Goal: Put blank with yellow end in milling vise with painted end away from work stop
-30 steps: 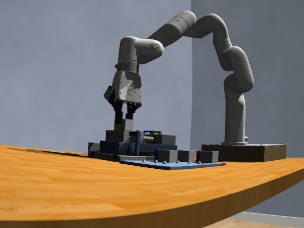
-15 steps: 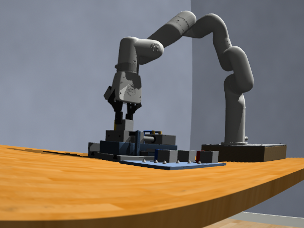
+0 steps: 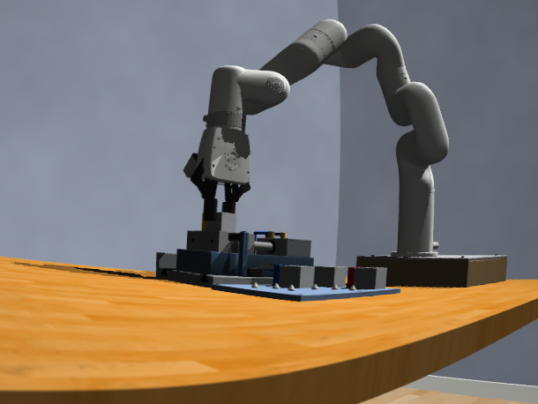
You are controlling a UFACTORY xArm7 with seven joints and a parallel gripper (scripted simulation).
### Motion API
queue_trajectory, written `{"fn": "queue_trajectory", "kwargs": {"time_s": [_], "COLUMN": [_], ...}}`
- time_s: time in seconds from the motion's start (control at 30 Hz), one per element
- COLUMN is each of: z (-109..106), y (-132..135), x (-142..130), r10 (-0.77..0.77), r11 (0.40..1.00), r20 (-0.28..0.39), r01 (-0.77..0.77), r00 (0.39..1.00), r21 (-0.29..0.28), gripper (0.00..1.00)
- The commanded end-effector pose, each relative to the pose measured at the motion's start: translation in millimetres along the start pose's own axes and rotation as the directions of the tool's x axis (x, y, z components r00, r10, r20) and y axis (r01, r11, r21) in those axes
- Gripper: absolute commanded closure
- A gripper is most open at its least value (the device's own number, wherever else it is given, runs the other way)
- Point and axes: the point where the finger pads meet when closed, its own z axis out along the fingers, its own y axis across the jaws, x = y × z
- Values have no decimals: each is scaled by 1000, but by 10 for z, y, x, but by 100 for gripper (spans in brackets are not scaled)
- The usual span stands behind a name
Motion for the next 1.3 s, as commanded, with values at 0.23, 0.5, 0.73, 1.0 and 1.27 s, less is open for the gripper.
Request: {"fn": "queue_trajectory", "kwargs": {"time_s": [0.23,0.5,0.73,1.0,1.27], "z": [-5,-1,10,11,23], "y": [-15,-15,-15,-15,-15], "x": [5,5,5,5,5], "r10": [0,0,0,0,0], "r11": [1000,1000,1000,1000,1000], "r20": [-2,-2,-2,-2,-2], "r01": [0,0,0,0,0], "r00": [1000,1000,1000,1000,1000], "r21": [4,4,4,4,4], "gripper": [100,100,100,100,100]}}
